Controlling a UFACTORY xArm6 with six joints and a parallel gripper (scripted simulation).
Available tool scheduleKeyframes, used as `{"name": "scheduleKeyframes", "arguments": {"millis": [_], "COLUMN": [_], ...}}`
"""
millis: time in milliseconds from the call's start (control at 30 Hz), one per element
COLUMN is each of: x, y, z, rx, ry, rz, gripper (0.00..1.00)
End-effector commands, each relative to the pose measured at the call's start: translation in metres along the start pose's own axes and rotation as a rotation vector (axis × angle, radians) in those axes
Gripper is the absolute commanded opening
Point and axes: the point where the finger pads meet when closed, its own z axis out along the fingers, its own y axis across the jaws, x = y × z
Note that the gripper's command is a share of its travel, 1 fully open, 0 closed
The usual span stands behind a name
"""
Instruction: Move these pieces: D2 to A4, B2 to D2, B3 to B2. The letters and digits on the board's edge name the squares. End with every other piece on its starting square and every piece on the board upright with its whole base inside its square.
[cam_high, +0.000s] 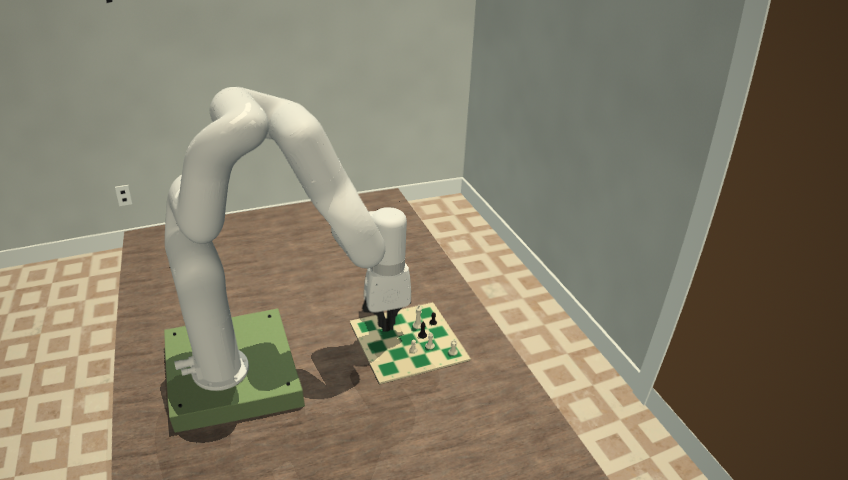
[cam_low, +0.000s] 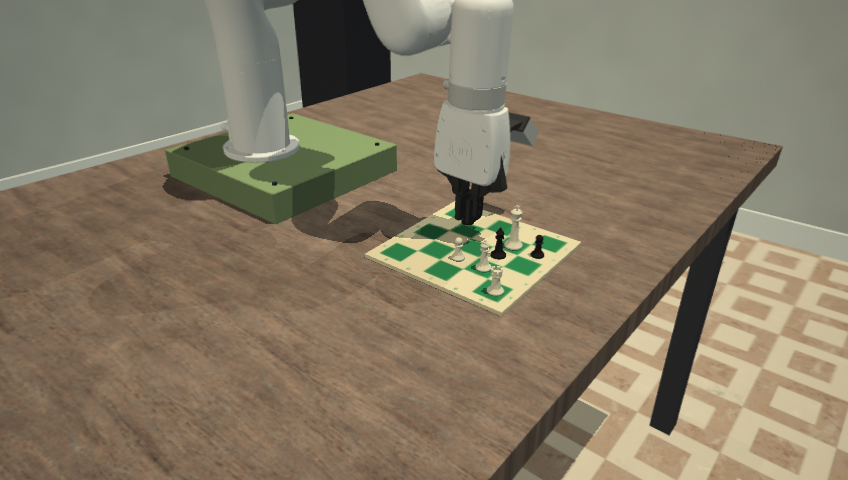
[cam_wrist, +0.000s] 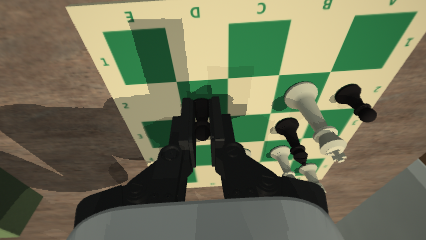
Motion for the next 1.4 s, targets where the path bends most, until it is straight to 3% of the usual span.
{"name": "scheduleKeyframes", "arguments": {"millis": [0, 200, 333, 767, 833, 900, 933, 967, 1033, 1100, 1367], "x": [0.001, 0.001, 0.001, 0.0, -0.009, -0.031, -0.031, -0.046, -0.046, -0.068, -0.074], "y": [0.005, 0.004, 0.004, 0.005, 0.024, 0.064, 0.064, 0.085, 0.085, 0.112, 0.118], "z": [-0.023, -0.068, -0.085, -0.089, -0.091, -0.093, -0.093, -0.093, -0.093, -0.091, -0.09], "rx": [-0.013, -0.013, -0.013, -0.013, -0.013, -0.013, -0.013, -0.014, -0.014, -0.014, -0.014], "ry": [0.002, 0.002, 0.002, 0.002, 0.002, 0.002, 0.002, 0.002, 0.002, 0.002, 0.002], "rz": [0.0, 0.0, 0.0, 0.0, -0.006, -0.019, -0.019, -0.025, -0.025, -0.035, -0.037], "gripper": [0.0, 0.0, 0.0, 0.0, 0.0, 0.0, 0.0, 0.0, 0.0, 0.0, 0.0]}}
